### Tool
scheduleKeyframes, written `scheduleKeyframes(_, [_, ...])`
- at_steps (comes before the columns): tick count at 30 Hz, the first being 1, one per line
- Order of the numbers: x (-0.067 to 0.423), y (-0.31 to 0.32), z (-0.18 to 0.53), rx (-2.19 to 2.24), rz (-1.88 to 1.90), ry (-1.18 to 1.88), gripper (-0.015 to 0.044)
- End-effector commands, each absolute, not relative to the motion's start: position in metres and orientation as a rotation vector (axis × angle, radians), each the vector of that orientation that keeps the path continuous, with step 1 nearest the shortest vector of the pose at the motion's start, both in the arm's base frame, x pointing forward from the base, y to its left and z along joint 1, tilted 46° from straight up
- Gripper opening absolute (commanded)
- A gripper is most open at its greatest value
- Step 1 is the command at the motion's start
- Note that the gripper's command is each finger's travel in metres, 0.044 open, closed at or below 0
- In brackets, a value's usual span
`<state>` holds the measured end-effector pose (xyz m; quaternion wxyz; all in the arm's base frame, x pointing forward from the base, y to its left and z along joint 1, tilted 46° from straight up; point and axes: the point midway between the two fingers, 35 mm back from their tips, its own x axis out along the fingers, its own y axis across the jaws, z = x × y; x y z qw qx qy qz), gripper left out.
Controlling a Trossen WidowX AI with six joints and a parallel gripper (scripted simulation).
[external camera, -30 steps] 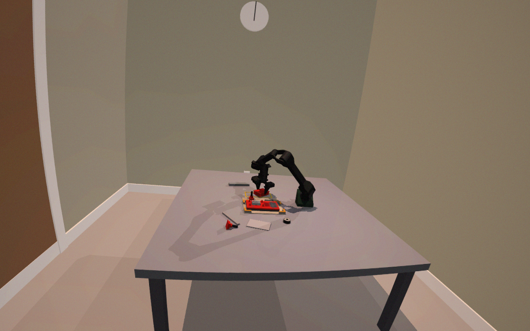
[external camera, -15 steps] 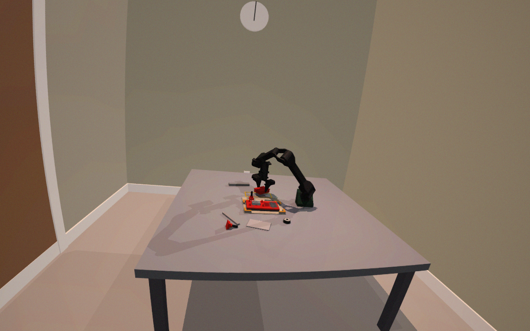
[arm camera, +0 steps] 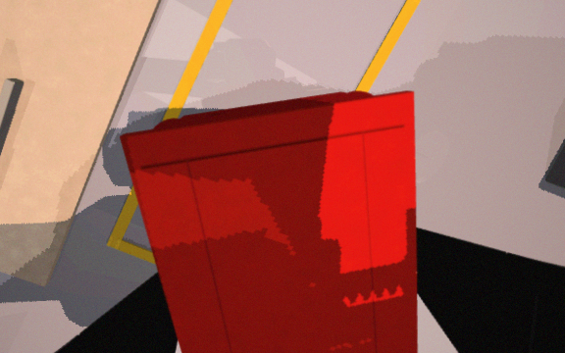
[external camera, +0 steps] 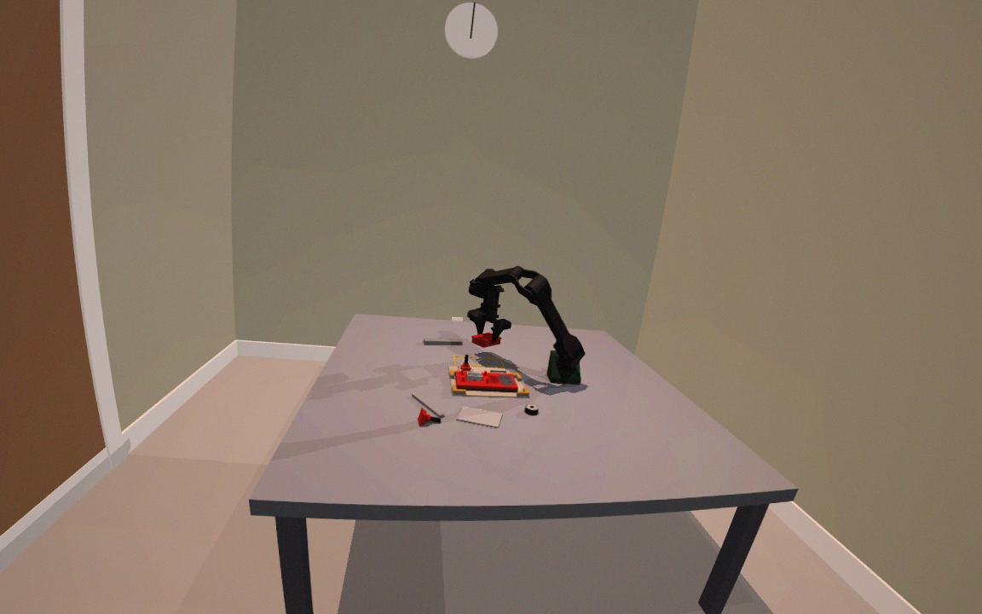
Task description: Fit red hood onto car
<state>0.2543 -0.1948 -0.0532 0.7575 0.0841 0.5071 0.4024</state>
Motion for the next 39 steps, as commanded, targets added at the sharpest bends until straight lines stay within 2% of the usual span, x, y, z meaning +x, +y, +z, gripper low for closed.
scheduleKeyframes(1, [0.252, -0.206, -0.042, 0.177, 0.876, 1.105, 0.0])
scheduleKeyframes(13, [0.259, -0.205, -0.028, 0.212, 0.849, 1.126, 0.0])
scheduleKeyframes(39, [0.319, -0.118, 0.081, 0.55, 0.603, 1.293, 0.0])
